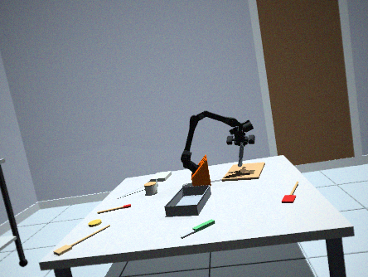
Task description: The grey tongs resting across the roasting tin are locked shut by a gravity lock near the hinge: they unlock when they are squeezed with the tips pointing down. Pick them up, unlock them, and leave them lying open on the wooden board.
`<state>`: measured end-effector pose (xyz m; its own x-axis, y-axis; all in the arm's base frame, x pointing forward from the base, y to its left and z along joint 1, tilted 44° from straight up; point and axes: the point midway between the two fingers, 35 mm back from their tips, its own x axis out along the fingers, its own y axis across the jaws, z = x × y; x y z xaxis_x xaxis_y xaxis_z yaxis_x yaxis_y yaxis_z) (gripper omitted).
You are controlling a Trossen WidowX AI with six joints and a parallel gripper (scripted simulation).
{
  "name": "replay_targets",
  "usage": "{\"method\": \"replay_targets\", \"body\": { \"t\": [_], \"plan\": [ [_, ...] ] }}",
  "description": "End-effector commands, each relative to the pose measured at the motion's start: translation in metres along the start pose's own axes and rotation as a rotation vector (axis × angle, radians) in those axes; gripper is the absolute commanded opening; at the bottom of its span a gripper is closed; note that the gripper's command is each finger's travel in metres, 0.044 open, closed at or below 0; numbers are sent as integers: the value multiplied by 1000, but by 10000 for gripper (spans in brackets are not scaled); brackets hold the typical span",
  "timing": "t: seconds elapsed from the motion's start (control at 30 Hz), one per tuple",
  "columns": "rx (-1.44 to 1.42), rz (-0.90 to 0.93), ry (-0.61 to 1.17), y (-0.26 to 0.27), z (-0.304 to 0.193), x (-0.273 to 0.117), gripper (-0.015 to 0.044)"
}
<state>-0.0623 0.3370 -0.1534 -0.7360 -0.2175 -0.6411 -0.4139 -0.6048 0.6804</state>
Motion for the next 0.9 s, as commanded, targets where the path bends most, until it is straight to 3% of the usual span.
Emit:
{"method": "replay_targets", "body": {
  "t": [0.0, 0.37, 0.87],
  "plan": [
    [-29, -10, -135, 2, 7, -15, -150],
    [-69, -18, -392, 11, 7, -39, -150],
    [-69, -18, -395, 11, 7, -39, -150]
  ]
}}
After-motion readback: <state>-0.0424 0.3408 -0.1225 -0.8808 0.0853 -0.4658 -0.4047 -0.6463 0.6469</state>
